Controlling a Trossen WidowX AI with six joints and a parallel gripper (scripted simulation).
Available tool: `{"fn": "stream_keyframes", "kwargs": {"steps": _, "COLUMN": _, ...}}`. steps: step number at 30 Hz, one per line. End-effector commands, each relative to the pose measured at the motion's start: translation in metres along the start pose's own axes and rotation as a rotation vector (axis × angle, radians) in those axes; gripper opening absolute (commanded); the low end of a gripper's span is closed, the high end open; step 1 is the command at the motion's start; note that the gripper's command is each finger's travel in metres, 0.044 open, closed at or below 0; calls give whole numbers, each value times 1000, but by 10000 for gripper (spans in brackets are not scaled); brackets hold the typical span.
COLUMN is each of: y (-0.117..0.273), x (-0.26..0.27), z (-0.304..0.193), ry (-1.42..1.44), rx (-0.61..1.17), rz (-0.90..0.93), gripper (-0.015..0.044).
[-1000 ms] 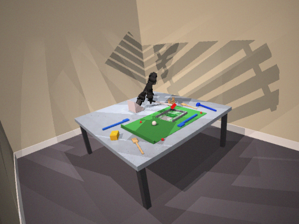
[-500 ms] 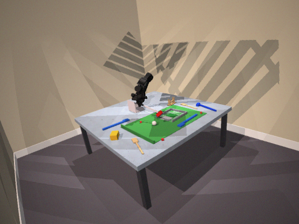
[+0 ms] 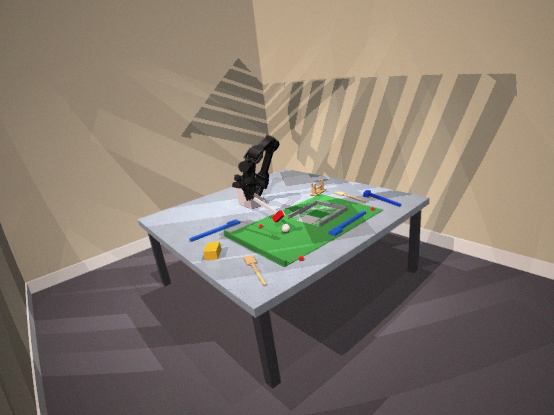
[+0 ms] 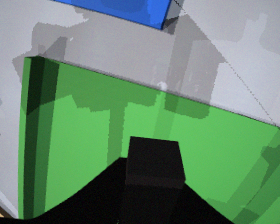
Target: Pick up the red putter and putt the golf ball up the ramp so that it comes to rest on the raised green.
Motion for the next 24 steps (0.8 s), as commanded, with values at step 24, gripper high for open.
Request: {"fn": "stream_keyframes", "kwargs": {"steps": 24, "y": -58, "x": 2, "z": 0, "ry": -6, "rx": 1, "rz": 10, "gripper": 0}}
Point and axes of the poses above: the point midway between the two fingers, 35 mm back from their tips, its own y axis back along the fingers, its own x axis across the jaws, z = x × y, the point moved 9 cm from there along y, back along the fingers, and after that the axes turned 13 degrees about y, right-handed, at the moved point
